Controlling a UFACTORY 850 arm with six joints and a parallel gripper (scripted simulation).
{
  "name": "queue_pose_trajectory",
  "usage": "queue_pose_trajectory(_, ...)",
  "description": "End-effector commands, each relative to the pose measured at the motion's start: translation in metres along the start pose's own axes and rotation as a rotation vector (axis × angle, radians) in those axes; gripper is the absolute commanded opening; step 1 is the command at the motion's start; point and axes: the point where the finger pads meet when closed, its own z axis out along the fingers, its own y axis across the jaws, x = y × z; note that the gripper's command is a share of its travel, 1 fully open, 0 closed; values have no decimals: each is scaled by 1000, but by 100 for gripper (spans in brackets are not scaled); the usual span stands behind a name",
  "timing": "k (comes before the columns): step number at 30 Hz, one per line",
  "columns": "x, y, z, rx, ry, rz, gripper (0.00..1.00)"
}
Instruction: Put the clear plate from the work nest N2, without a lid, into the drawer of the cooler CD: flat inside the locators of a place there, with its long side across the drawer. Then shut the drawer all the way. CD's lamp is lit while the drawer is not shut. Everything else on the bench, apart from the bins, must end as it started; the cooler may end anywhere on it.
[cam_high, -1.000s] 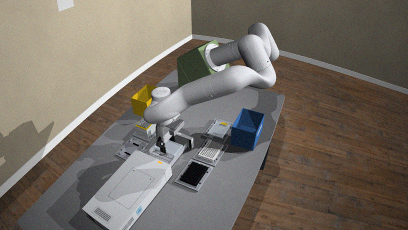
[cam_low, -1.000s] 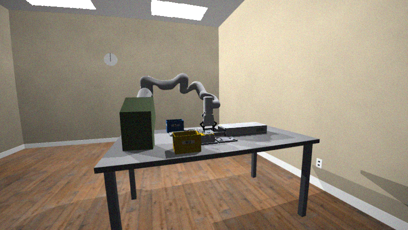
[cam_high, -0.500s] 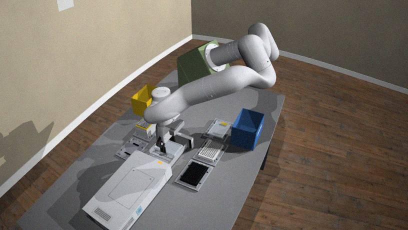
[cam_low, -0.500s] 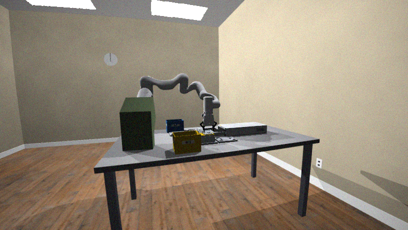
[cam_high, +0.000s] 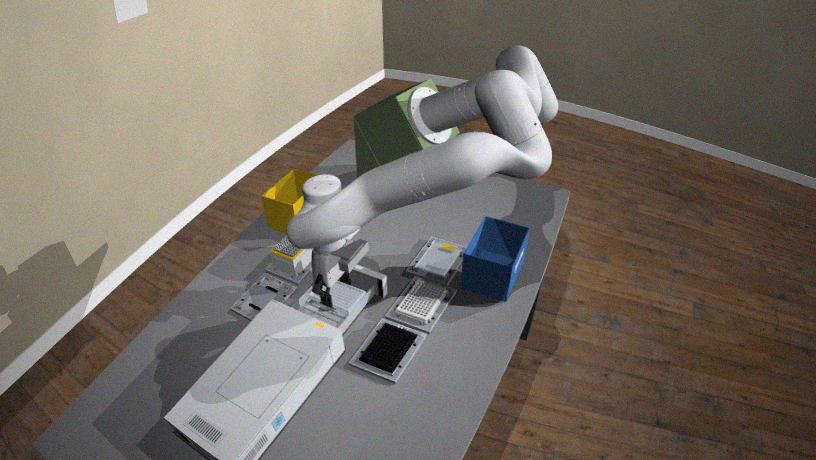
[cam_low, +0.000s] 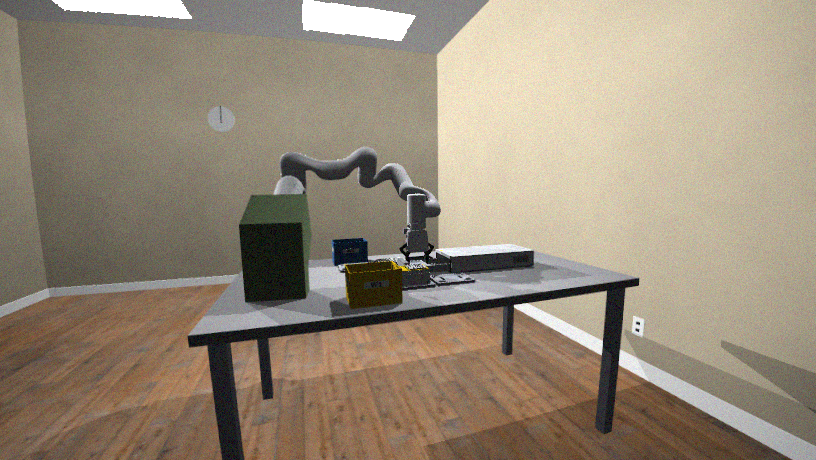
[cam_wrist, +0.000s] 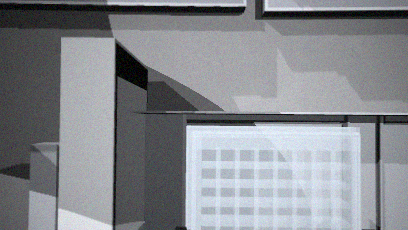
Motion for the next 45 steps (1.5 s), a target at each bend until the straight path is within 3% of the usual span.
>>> queue_pose_trajectory(1,0,1,1,-1,0,0,0)
queue_pose_trajectory(45,0,1,12,-1,0,0,0)
